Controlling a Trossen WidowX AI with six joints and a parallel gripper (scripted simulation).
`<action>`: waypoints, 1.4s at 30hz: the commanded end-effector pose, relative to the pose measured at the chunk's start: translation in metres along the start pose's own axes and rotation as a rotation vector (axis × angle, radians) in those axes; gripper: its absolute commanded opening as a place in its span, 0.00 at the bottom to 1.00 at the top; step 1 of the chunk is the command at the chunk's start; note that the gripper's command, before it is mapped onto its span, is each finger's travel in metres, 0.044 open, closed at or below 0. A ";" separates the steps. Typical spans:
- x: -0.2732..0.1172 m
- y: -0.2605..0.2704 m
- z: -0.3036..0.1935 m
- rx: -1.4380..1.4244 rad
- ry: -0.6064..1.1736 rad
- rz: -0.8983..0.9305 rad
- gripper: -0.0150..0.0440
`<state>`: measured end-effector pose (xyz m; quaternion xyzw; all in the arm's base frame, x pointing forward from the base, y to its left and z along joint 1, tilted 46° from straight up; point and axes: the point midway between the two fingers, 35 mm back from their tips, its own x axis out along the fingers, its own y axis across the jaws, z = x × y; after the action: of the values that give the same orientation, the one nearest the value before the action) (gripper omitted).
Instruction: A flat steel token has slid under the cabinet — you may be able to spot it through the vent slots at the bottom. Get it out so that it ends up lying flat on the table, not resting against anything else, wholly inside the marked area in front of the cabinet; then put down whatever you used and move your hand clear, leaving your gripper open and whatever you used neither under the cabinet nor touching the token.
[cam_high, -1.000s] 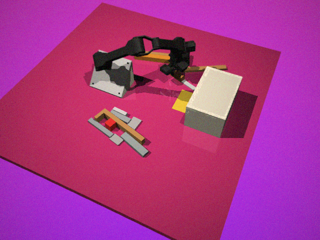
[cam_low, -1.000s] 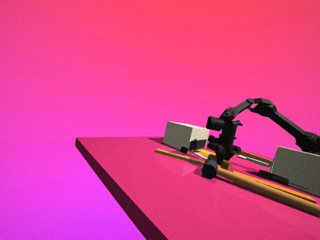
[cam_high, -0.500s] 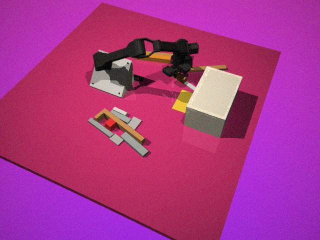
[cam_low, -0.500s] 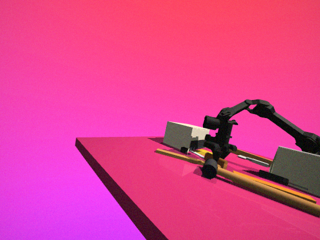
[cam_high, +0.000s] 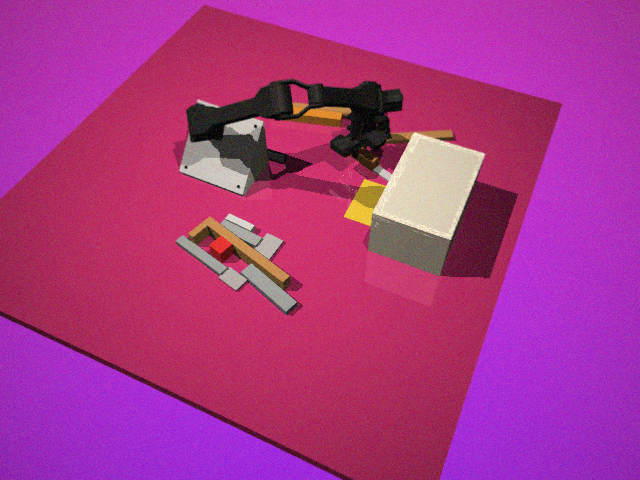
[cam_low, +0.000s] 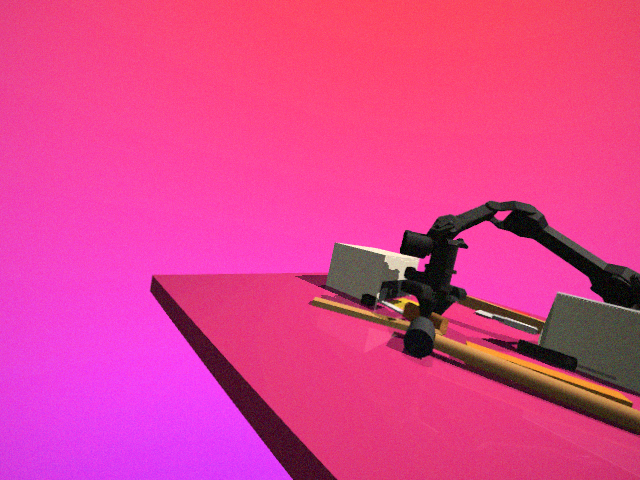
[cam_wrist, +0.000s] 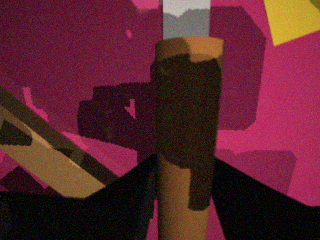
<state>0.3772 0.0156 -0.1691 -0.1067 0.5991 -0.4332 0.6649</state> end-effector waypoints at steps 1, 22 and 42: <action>0.000 0.001 0.006 0.000 0.001 0.003 0.25; 0.000 -0.001 0.025 0.000 0.000 0.002 0.25; 0.002 -0.019 0.024 0.000 0.000 0.001 0.25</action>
<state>0.3919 -0.0010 -0.1558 -0.1068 0.6004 -0.4291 0.6663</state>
